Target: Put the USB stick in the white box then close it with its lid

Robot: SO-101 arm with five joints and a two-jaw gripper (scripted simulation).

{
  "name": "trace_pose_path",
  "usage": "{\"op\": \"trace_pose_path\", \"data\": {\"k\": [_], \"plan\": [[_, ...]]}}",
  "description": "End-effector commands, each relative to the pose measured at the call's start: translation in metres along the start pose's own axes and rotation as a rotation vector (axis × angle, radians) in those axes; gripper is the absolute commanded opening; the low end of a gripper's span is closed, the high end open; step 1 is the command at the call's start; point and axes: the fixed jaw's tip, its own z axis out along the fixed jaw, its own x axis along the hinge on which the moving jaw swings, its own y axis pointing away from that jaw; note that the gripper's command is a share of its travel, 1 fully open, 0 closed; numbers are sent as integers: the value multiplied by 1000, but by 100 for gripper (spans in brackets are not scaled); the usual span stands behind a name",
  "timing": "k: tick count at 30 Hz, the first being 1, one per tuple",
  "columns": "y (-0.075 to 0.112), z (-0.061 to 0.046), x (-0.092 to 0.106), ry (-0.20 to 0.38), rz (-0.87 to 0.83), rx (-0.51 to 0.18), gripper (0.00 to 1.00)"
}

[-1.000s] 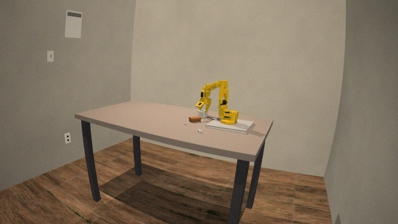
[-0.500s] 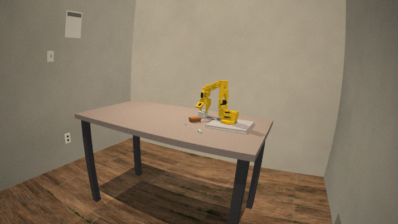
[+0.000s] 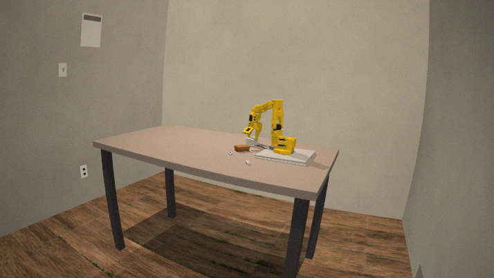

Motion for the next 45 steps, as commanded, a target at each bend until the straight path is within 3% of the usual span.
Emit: {"op": "trace_pose_path", "data": {"k": [1, 15, 45], "plan": [[3, -1, 1, -5, -1, -18, 23], [2, -8, 1, -5, -1, -18, 23], [4, -10, 0, -14, -2, -54, 23]]}}
